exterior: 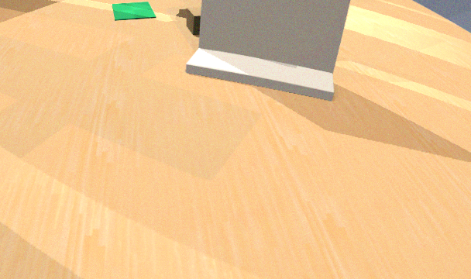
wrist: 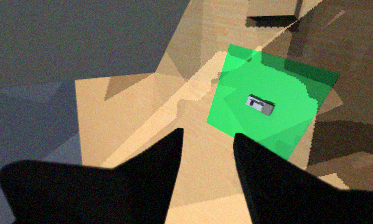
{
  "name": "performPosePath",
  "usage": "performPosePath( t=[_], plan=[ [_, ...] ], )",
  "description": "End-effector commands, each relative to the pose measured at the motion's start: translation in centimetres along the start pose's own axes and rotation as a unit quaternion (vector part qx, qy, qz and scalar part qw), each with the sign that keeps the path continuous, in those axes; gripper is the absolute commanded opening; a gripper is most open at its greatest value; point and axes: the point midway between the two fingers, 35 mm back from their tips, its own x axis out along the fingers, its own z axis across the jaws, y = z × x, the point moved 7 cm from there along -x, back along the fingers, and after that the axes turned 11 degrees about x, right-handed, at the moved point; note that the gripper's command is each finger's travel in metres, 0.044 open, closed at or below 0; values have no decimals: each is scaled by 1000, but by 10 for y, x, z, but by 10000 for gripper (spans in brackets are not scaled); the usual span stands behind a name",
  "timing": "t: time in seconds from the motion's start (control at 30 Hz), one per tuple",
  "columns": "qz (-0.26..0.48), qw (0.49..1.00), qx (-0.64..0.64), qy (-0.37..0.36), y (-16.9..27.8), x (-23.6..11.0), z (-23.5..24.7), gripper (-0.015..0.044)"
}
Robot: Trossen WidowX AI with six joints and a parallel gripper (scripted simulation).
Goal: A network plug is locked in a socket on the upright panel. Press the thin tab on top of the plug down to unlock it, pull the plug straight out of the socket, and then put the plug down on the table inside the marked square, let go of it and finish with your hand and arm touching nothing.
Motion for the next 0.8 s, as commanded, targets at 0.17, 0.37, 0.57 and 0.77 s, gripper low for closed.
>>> performPosePath(
  t=[0.17,0.37,0.57,0.77],
  plan=[
    [0,1000,-3,3,0,-19,17,156],
    [1,1000,-2,4,2,-33,26,156],
    [4,1000,-1,4,6,-49,34,156],
    [8,1000,1,1,11,-67,41,156]
  ],
)
